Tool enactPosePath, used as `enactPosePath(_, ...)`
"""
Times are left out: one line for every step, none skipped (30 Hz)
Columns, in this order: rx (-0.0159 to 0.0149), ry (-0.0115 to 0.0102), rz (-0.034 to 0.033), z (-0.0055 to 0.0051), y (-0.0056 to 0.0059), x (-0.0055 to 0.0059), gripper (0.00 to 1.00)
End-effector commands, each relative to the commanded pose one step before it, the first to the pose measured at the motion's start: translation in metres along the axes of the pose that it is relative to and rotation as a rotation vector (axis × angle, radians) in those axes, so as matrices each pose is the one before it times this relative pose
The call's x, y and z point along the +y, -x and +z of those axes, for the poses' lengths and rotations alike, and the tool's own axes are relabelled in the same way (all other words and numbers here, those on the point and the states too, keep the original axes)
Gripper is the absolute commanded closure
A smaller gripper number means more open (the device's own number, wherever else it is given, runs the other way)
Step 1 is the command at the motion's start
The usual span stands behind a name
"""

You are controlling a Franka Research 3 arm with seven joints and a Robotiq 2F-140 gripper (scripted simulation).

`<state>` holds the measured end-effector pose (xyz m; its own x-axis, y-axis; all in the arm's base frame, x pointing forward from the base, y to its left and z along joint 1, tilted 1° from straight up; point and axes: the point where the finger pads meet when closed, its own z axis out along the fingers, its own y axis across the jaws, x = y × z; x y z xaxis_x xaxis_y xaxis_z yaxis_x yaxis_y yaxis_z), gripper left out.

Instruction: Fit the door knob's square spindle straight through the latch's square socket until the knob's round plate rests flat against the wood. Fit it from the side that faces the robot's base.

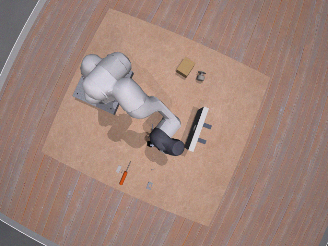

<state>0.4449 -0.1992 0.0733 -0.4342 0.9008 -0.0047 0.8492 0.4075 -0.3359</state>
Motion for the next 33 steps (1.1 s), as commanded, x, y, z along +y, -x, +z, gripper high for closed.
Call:
enactPosePath(0.00055, -0.00322, 0.00346, -0.00167, -0.00009, -0.00150, 0.58)
enactPosePath(0.00000, 0.00000, 0.00000, 0.00000, 0.00000, 0.00000, 0.58)
enactPosePath(0.00000, 0.00000, 0.00000, 0.00000, 0.00000, 0.00000, 0.58)
enactPosePath(0.00000, 0.00000, 0.00000, 0.00000, 0.00000, 0.00000, 0.58)
enactPosePath(0.00000, 0.00000, 0.00000, 0.00000, 0.00000, 0.00000, 0.58)
enactPosePath(0.00000, 0.00000, 0.00000, 0.00000, 0.00000, 0.00000, 0.58)
enactPosePath(0.00000, 0.00000, 0.00000, 0.00000, 0.00000, 0.00000, 0.58)
enactPosePath(0.00000, 0.00000, 0.00000, 0.00000, 0.00000, 0.00000, 0.58)
enactPosePath(0.00000, 0.00000, 0.00000, 0.00000, 0.00000, 0.00000, 0.58)
enactPosePath(0.00000, 0.00000, 0.00000, 0.00000, 0.00000, 0.00000, 0.58)
enactPosePath(0.00000, 0.00000, 0.00000, 0.00000, 0.00000, 0.00000, 0.58)
enactPosePath(0.00000, 0.00000, -0.00004, 0.00000, 0.00000, 0.00000, 0.58)
enactPosePath(-0.00001, 0.00001, -0.00025, 0.00000, -0.00001, 0.00001, 0.58)
enactPosePath(-0.00001, 0.00003, -0.00068, -0.00001, -0.00002, 0.00003, 0.58)
enactPosePath(0.00000, 0.00000, 0.00000, 0.00000, 0.00000, 0.00000, 0.58)
enactPosePath(0.00000, 0.00000, 0.00000, 0.00000, 0.00000, 0.00000, 0.58)
enactPosePath(-0.00003, 0.00007, -0.00129, -0.00002, -0.00004, 0.00005, 0.58)
enactPosePath(-0.00004, 0.00011, -0.00209, -0.00003, -0.00006, 0.00008, 0.58)
enactPosePath(-0.00006, 0.00016, -0.00305, -0.00004, -0.00009, 0.00011, 0.58)
enactPosePath(-0.00009, 0.00021, -0.00417, -0.00006, -0.00013, 0.00016, 0.58)
enactPosePath(-0.00012, 0.00028, -0.00544, -0.00007, -0.00016, 0.00020, 0.58)
enactPosePath(-0.00015, 0.00035, -0.00685, -0.00009, -0.00020, 0.00026, 0.58)
enactPosePath(-0.00019, 0.00043, -0.00837, -0.00012, -0.00025, 0.00032, 0.58)
enactPosePath(-0.00023, 0.00051, -0.01001, -0.00014, -0.00029, 0.00038, 0.58)
enactPosePath(-0.00027, 0.00060, -0.01176, -0.00016, -0.00034, 0.00045, 0.58)
enactPosePath(-0.00032, 0.00069, -0.01359, -0.00019, -0.00039, 0.00053, 0.58)
enactPosePath(-0.00038, 0.00078, -0.01551, -0.00022, -0.00043, 0.00061, 0.58)
enactPosePath(-0.00044, 0.00087, -0.01751, -0.00024, -0.00048, 0.00069, 0.58)
enactPosePath(-0.00051, 0.00097, -0.01957, -0.00027, -0.00052, 0.00078, 0.58)
enactPosePath(-0.00059, 0.00106, -0.02168, -0.00030, -0.00056, 0.00087, 0.58)
enactPosePath(-0.00068, 0.00115, -0.02384, -0.00033, -0.00060, 0.00097, 0.58)
enactPosePath(0.00000, 0.00000, 0.00000, 0.00000, 0.00000, 0.00000, 0.58)
enactPosePath(0.00000, 0.00000, 0.00000, 0.00000, 0.00000, 0.00000, 0.58)
